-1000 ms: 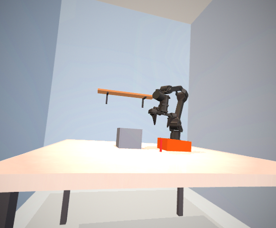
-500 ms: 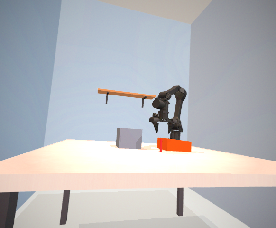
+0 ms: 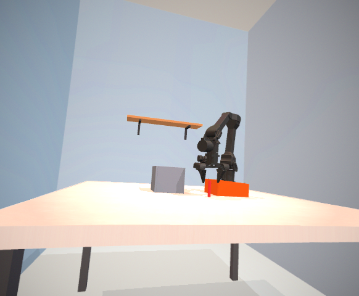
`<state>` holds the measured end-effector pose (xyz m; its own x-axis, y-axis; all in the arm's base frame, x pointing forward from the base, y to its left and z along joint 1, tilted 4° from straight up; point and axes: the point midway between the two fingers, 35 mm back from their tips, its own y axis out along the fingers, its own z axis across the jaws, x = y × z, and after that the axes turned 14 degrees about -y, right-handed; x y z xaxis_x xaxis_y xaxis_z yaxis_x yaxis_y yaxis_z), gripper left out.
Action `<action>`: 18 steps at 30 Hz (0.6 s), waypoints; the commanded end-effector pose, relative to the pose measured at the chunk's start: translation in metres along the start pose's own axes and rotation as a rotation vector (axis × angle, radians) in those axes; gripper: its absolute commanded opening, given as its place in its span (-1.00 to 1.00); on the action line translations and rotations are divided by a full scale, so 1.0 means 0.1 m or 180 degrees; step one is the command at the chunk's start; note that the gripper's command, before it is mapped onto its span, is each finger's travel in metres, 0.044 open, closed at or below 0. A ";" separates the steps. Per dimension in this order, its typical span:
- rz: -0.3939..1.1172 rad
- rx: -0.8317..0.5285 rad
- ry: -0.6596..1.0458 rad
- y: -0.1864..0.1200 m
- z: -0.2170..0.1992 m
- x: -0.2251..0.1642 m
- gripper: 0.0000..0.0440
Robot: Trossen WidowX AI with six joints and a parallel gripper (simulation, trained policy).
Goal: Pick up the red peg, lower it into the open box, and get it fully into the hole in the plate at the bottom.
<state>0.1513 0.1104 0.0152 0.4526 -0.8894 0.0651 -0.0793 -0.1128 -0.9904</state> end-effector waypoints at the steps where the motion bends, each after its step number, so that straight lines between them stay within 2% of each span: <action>1: -0.0041 -0.0036 -0.0010 0.12 -0.01 0.01 0.89; 5: -0.0062 -0.0035 0.0014 0.23 -0.01 0.00 0.80; 7: -0.0063 -0.0027 0.0017 0.28 0.00 -0.01 0.67; 18: 0.0002 0.0071 -0.0084 0.47 0.18 -0.11 -0.56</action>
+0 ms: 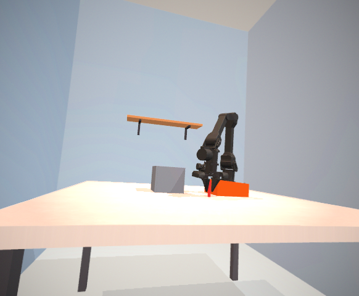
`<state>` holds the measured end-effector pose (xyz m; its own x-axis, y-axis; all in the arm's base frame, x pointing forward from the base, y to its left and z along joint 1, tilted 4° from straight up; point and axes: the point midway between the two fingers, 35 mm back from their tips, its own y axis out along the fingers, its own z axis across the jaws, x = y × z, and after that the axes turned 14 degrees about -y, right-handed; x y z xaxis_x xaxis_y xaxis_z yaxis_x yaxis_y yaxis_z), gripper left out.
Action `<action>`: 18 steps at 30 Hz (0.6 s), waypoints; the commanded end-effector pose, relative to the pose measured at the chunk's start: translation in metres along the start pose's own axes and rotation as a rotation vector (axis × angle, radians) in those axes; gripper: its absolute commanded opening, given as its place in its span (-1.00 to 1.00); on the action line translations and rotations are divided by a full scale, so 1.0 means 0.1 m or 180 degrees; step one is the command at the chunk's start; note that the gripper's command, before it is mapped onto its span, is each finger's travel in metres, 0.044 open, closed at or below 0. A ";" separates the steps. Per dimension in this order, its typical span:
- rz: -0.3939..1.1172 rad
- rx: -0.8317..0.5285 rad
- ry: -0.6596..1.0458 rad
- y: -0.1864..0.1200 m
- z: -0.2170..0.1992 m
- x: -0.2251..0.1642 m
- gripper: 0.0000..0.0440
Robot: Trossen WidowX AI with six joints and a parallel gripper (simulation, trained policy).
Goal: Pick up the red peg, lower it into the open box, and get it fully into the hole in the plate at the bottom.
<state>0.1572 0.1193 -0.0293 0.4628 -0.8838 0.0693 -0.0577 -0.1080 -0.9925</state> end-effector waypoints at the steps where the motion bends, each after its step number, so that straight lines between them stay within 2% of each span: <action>1: 0.0025 0.0012 -0.0065 0.05 0.05 -0.04 -0.68; 4: 0.0041 0.0045 -0.0110 0.07 0.09 -0.06 -0.96; 18: 0.0132 0.0371 -0.0026 -0.22 0.32 -0.08 -1.00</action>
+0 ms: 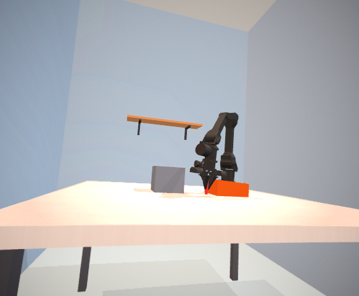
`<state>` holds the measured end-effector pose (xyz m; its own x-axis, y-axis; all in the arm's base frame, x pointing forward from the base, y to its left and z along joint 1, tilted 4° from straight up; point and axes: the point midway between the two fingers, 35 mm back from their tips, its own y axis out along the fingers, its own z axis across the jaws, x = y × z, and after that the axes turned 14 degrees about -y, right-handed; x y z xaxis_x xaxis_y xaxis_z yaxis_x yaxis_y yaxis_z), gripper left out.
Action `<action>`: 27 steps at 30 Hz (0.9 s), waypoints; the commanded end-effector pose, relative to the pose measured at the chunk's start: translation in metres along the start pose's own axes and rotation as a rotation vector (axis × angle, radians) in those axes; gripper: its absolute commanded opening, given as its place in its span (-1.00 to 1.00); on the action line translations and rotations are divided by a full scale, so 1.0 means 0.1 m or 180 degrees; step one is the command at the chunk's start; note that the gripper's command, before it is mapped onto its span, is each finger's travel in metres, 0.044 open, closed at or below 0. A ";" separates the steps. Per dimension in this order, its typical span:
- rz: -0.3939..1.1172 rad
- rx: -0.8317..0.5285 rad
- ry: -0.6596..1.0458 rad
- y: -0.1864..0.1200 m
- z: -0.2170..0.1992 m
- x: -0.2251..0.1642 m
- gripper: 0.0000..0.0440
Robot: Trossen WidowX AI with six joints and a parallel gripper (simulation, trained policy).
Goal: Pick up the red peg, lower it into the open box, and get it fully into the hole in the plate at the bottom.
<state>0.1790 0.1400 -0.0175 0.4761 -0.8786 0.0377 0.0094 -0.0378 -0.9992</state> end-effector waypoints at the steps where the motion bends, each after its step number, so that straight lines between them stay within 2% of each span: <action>1: 0.0040 0.0105 0.0030 -0.09 0.07 -0.01 -1.00; 15: 0.0102 0.0559 0.0022 -0.56 0.41 0.04 -1.00; 27: -0.0036 0.0874 -0.0028 -1.00 0.65 0.30 -1.00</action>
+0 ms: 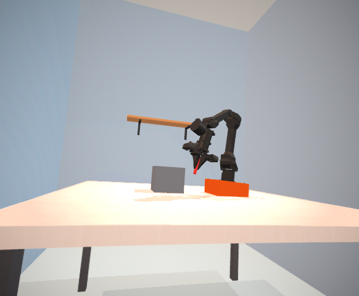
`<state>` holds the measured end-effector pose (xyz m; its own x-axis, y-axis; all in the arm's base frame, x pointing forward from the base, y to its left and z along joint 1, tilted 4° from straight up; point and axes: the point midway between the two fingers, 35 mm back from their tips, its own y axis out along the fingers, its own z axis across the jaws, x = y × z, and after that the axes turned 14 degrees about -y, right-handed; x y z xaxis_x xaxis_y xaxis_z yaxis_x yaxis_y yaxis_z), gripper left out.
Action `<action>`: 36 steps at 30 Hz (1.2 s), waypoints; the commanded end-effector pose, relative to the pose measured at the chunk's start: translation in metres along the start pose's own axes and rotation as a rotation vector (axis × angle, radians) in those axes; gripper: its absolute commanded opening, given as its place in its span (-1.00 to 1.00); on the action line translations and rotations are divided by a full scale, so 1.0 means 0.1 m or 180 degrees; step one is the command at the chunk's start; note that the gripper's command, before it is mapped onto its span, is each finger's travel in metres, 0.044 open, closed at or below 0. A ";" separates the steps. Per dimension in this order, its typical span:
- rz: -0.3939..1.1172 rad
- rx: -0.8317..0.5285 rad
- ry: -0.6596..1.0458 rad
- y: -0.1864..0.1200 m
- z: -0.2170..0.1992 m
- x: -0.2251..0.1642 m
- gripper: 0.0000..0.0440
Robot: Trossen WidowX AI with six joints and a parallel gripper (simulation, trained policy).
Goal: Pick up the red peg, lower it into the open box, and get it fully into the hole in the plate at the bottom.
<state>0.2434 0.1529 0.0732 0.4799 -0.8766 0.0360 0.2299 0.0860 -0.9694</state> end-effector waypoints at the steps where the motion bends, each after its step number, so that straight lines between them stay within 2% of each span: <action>1: -0.0053 0.0073 -0.0026 -0.12 0.08 0.10 -1.00; 16: -0.0319 0.0104 -0.0023 -0.43 0.22 0.63 -1.00; 36: -0.0501 -0.0162 0.0125 -0.49 0.08 1.30 -1.00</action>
<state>0.3001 0.0450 0.1304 0.4053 -0.8967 0.1778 0.2738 -0.0665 -0.9595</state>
